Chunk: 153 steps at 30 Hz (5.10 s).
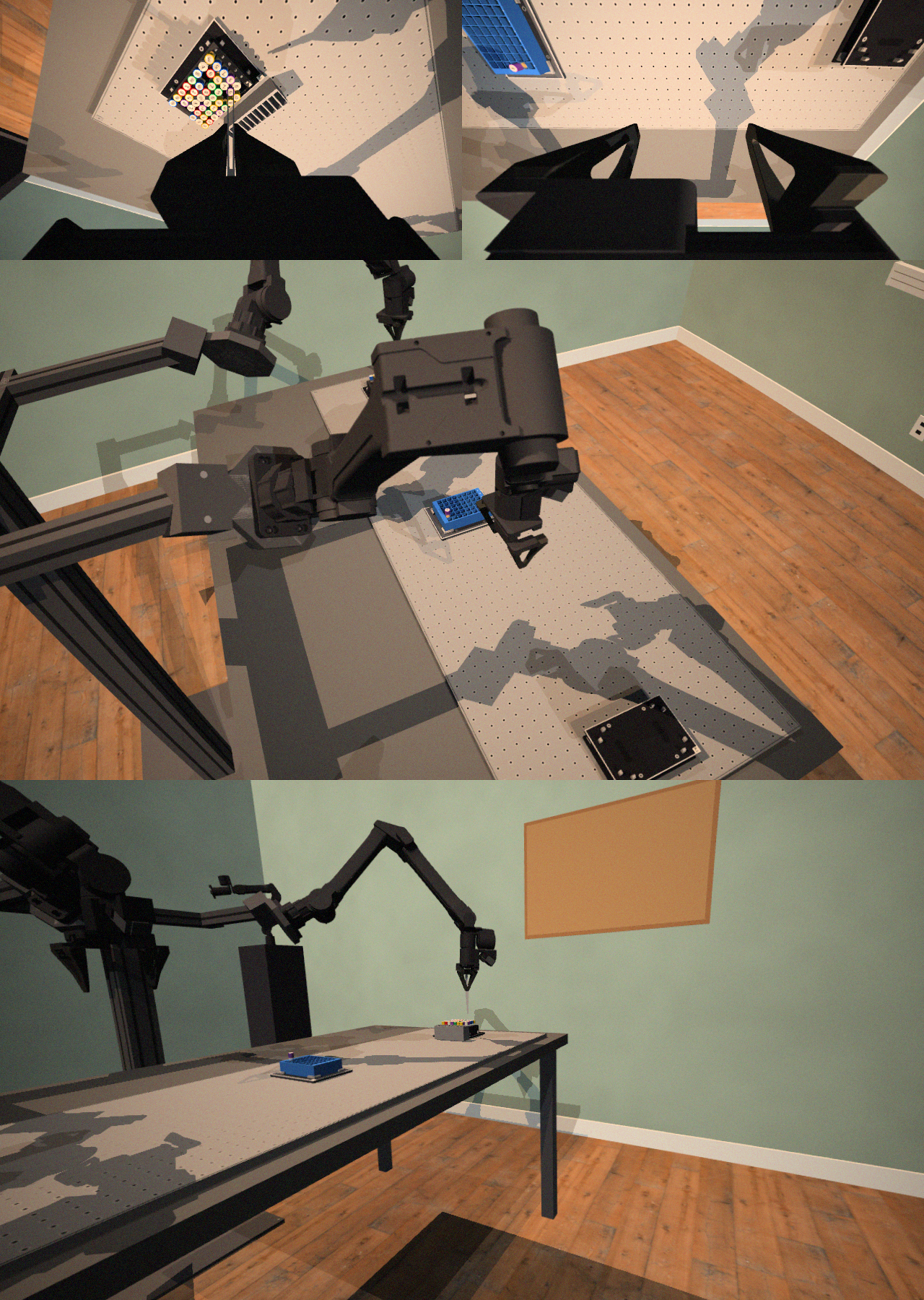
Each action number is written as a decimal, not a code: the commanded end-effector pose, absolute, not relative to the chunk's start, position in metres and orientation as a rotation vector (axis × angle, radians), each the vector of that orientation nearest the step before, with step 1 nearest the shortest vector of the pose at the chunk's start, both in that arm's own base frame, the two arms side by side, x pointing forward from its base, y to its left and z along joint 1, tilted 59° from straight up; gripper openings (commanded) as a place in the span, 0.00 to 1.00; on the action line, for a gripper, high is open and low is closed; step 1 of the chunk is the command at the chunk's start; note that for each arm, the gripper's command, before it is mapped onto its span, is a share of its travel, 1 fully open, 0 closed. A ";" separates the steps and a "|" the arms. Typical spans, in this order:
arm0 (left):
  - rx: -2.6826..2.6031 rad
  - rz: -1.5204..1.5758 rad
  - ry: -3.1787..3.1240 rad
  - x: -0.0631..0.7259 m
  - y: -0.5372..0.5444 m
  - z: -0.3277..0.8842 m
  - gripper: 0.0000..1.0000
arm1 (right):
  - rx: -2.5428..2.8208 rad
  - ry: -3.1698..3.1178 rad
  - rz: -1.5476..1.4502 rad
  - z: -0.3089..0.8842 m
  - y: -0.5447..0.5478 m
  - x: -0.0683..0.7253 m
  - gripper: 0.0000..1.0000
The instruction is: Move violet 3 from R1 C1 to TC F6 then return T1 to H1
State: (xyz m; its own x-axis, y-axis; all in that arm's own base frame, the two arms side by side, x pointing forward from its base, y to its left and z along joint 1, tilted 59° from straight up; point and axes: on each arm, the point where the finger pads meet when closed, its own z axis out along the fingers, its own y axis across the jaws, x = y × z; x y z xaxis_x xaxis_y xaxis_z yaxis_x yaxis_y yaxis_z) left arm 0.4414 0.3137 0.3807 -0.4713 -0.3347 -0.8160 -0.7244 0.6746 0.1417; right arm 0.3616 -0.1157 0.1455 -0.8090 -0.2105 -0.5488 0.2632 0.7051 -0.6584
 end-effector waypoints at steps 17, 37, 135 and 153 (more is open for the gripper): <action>-0.822 0.626 2.090 0.442 0.324 0.372 0.07 | 0.071 2.261 -1.000 0.159 -0.114 0.369 1.00; -0.822 0.626 2.091 0.442 0.324 0.371 0.07 | 0.071 2.261 -1.000 0.159 -0.114 0.369 1.00; -0.819 0.627 2.082 0.444 0.325 0.377 0.07 | 0.071 2.261 -1.000 0.159 -0.114 0.369 1.00; -0.819 0.627 2.081 0.444 0.325 0.377 0.07 | 0.071 2.261 -1.000 0.159 -0.114 0.369 1.00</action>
